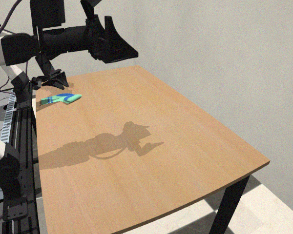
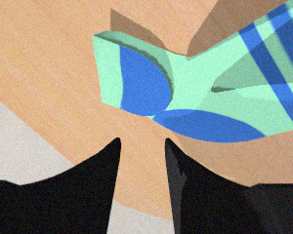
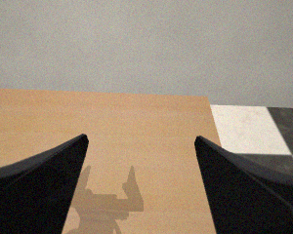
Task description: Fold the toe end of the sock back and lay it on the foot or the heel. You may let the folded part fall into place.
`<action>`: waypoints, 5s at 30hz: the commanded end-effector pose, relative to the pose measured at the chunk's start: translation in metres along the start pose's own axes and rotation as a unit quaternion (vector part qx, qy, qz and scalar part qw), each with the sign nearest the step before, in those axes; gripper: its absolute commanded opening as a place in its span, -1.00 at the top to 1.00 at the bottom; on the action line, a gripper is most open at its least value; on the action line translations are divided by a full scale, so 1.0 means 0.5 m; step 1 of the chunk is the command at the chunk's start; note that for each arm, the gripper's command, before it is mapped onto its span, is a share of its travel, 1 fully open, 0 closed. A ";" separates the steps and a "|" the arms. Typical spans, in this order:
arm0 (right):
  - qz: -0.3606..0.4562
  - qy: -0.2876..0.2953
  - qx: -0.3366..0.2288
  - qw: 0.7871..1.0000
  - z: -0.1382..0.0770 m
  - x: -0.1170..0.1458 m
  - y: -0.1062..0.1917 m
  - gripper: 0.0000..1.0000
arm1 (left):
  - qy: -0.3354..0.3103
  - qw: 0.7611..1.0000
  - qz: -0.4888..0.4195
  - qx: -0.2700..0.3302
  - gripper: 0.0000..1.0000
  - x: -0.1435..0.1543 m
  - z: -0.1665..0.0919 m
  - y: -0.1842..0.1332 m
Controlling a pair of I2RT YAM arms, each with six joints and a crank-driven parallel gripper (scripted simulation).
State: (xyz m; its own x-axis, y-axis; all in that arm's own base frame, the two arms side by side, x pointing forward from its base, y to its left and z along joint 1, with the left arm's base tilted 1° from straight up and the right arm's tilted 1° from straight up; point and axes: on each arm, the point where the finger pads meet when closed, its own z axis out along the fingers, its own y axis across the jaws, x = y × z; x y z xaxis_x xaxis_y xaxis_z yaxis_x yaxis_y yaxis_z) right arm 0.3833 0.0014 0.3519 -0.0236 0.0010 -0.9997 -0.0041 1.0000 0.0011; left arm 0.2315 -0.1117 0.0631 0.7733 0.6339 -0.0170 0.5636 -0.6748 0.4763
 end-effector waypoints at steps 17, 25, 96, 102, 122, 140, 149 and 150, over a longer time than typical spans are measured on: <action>-0.001 -0.014 0.002 1.000 -0.002 -0.019 -0.003 -1.00 | 0.003 1.000 0.003 -0.015 0.20 0.005 -0.027 0.017; -0.001 -0.024 0.004 1.000 -0.006 -0.036 -0.005 -1.00 | 0.047 0.991 -0.103 -0.071 0.20 0.062 -0.058 0.072; -0.004 -0.049 0.007 0.999 -0.010 -0.075 -0.007 -1.00 | -0.065 0.399 -0.691 -0.599 0.20 0.372 -0.525 0.304; -0.004 -0.049 0.006 0.999 -0.010 -0.074 -0.006 -1.00 | -0.066 0.397 -0.694 -0.597 0.20 0.364 -0.526 0.297; -0.004 -0.048 0.006 0.999 -0.008 -0.073 -0.007 -1.00 | -0.070 0.393 -0.693 -0.601 0.20 0.369 -0.533 0.305; -0.004 -0.047 0.007 0.999 -0.007 -0.072 -0.008 -1.00 | -0.070 0.392 -0.692 -0.603 0.20 0.372 -0.539 0.310; -0.003 -0.044 0.005 0.999 -0.006 -0.067 -0.007 -1.00 | -0.069 0.393 -0.693 -0.601 0.20 0.368 -0.537 0.308; -0.003 -0.044 0.005 0.999 -0.006 -0.067 -0.007 -1.00 | -0.069 0.393 -0.693 -0.601 0.20 0.368 -0.537 0.308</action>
State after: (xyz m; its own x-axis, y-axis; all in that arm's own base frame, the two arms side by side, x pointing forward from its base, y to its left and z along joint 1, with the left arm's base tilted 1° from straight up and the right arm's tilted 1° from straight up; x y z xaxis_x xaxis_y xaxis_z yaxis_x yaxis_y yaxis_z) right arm 0.3825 0.0001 0.3603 -0.0002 0.0000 -1.0000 0.0000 1.0000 0.0000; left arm 0.3824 -0.0002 0.3602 -0.0004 0.0002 -1.0000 0.0012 1.0000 0.0002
